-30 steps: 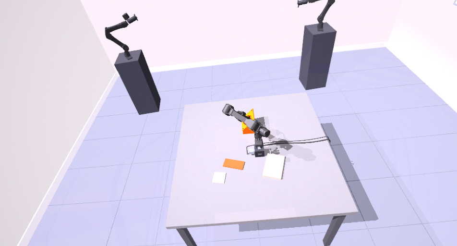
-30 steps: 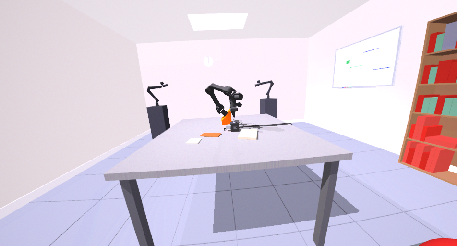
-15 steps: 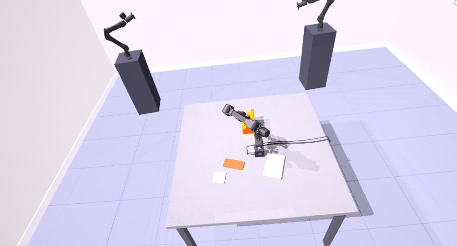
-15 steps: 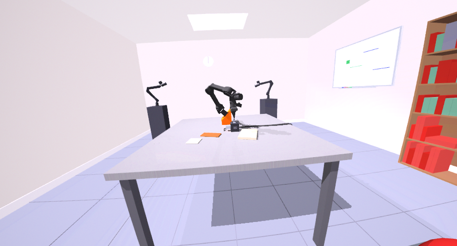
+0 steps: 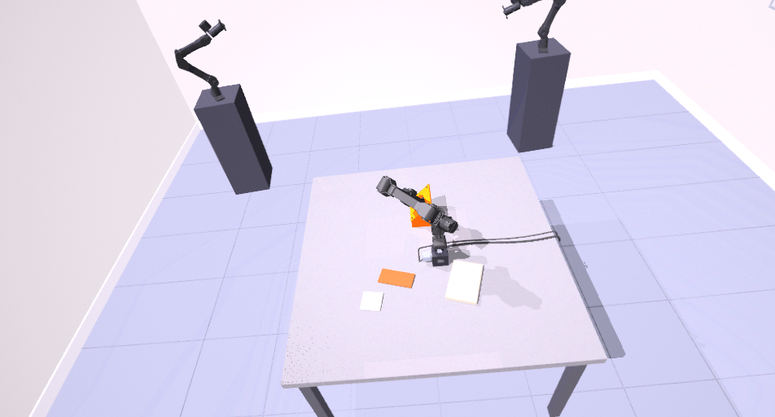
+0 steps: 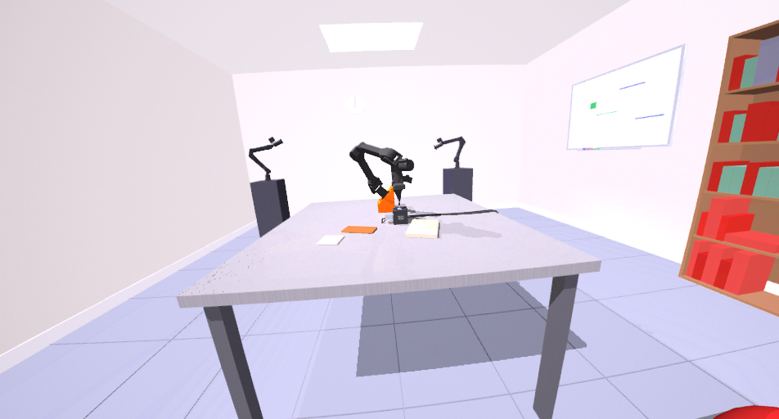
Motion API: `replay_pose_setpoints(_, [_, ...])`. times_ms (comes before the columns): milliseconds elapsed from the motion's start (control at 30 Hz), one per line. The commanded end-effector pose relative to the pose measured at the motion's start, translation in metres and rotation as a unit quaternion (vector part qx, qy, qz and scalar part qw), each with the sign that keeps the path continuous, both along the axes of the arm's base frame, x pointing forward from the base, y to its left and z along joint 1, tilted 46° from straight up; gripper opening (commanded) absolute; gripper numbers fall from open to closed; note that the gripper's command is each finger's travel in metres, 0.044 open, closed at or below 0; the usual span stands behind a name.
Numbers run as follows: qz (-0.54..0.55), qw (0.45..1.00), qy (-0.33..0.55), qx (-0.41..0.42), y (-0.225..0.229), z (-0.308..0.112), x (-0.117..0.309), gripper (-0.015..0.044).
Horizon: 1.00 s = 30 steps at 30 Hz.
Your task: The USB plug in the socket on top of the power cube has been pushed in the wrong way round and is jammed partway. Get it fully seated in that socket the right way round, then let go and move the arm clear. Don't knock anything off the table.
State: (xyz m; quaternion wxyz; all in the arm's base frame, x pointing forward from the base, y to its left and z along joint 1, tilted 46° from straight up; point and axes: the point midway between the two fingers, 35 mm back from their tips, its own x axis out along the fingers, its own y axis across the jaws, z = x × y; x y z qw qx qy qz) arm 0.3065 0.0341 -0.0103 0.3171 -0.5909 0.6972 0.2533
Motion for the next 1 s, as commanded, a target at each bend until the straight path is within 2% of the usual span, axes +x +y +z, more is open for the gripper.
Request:
replay_pose_setpoints(0, [0.001,1.0,0.002,0.004,0.0003,-0.0009,-0.0004,0.0])
replay_pose_setpoints(967, [0.003,1.0,0.004,0.009,-0.0017,-0.004,-0.0008,0.0])
